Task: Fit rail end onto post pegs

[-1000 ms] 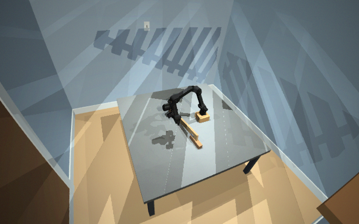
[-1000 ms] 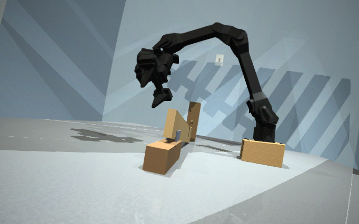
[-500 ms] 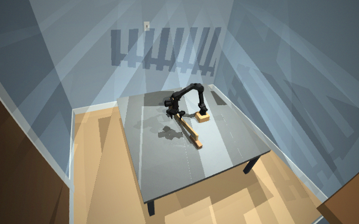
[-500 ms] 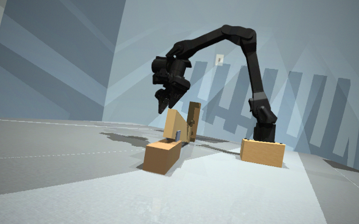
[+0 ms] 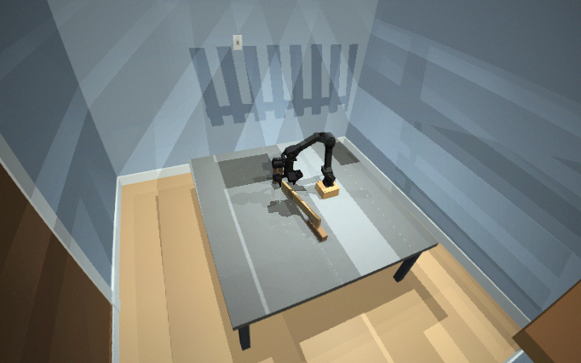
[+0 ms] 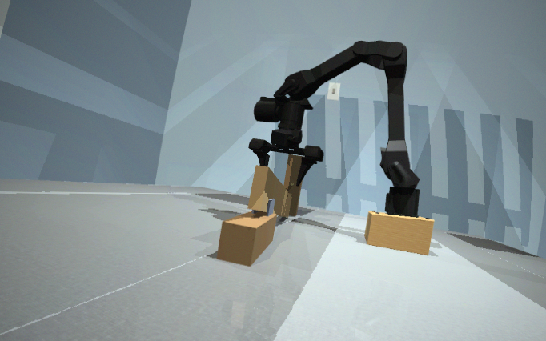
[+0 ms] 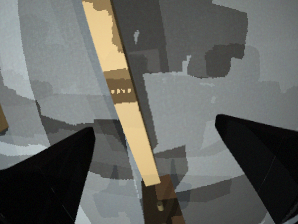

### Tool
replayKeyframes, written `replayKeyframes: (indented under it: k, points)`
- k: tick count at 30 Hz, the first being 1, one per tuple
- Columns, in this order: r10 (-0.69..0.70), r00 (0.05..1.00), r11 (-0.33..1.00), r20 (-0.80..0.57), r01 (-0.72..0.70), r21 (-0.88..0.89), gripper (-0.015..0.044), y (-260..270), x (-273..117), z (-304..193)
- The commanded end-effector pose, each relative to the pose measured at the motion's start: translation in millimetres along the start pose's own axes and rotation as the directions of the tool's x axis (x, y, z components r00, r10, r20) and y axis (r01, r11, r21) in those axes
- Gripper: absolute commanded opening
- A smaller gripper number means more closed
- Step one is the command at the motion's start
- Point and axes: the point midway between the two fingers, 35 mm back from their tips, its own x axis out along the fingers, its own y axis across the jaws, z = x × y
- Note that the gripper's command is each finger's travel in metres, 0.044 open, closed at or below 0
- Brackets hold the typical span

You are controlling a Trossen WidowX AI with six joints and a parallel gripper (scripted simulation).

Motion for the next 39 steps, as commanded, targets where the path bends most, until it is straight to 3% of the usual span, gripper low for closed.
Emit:
replayKeyframes:
  k: [1, 39]
  points:
    - [0.008, 0.998, 0.985, -0.064, -0.019, -0.170, 0.0440, 15.3, 2.1, -15.7]
    - [0.008, 0.998, 0.985, -0.064, -0.019, -0.170, 0.0440, 14.5, 51.4, -19.0]
